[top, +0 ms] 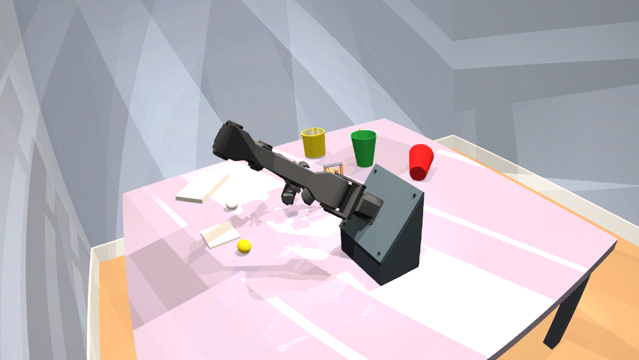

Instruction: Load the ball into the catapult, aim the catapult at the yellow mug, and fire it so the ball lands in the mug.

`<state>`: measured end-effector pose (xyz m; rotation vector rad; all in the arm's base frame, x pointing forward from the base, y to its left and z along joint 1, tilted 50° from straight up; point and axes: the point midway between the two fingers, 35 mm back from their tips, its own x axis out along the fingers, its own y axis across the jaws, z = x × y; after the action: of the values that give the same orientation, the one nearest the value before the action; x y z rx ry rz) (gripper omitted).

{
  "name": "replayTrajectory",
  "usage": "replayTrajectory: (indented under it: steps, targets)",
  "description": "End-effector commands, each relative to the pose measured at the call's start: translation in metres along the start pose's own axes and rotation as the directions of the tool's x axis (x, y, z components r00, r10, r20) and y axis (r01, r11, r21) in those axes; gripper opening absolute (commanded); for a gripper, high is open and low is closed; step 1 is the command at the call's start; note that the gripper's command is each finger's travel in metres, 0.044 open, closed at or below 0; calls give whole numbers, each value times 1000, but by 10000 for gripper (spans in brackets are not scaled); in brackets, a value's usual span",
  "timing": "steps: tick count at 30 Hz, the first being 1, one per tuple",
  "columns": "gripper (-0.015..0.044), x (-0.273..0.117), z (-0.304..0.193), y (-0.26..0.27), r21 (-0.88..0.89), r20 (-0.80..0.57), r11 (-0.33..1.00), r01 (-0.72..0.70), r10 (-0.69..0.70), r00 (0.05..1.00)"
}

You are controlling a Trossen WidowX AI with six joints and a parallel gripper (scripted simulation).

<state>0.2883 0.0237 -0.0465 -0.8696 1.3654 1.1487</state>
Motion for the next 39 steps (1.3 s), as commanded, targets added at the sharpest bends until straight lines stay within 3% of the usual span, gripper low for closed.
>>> replayTrajectory:
  steps: [1, 15, 23, 27, 28, 39]
  targets:
    - [0, 8, 5, 4, 3, 3, 1000, -12, 12, 1000]
    - [0, 22, 22, 7, 2, 4, 1000, -13, 13, 1000]
    - [0, -96, -18, 0, 0, 0, 1000, 4, -4, 1000]
    - [0, -109, -24, 3, 0, -1, 1000, 5, -5, 1000]
    - [26, -91, -17, -4, 20, 11, 1000, 14, -14, 1000]
    - [315, -98, -24, -62, 330, 130, 943, 41, -89, 988]
